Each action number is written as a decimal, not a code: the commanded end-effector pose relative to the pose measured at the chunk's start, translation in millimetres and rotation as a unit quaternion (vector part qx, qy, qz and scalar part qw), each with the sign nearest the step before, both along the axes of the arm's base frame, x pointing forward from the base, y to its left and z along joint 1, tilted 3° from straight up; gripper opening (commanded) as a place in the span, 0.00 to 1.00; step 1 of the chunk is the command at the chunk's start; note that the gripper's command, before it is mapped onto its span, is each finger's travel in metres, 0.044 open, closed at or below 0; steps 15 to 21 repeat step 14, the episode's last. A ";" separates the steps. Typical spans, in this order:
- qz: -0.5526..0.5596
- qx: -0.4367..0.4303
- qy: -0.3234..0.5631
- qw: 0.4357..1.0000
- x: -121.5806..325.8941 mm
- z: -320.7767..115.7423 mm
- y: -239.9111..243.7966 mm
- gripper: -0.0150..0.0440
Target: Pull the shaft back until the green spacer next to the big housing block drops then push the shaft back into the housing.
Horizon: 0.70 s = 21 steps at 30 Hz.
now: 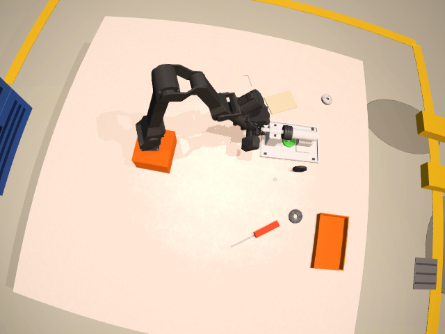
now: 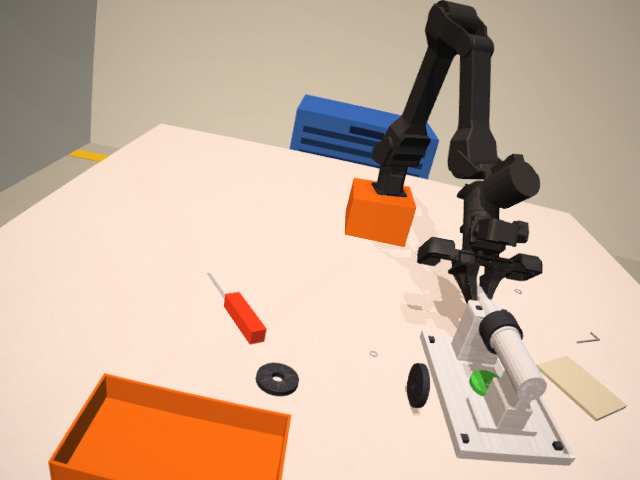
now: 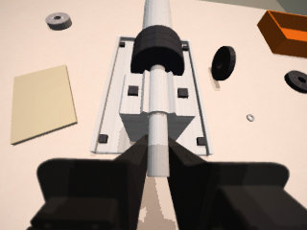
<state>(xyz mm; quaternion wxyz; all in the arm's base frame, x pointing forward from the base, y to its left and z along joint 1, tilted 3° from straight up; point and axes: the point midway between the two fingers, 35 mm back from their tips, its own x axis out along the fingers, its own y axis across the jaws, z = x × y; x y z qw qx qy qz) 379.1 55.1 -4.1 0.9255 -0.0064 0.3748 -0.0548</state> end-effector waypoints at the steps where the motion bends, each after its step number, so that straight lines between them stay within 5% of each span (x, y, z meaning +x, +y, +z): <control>1: 0.000 0.000 0.000 1.000 0.0 0.0 0.0 0.30; 14: 0.000 0.000 0.000 1.000 -3.0 3.7 0.8 0.88; 21: 0.000 0.000 0.000 1.000 -3.0 3.7 0.8 0.88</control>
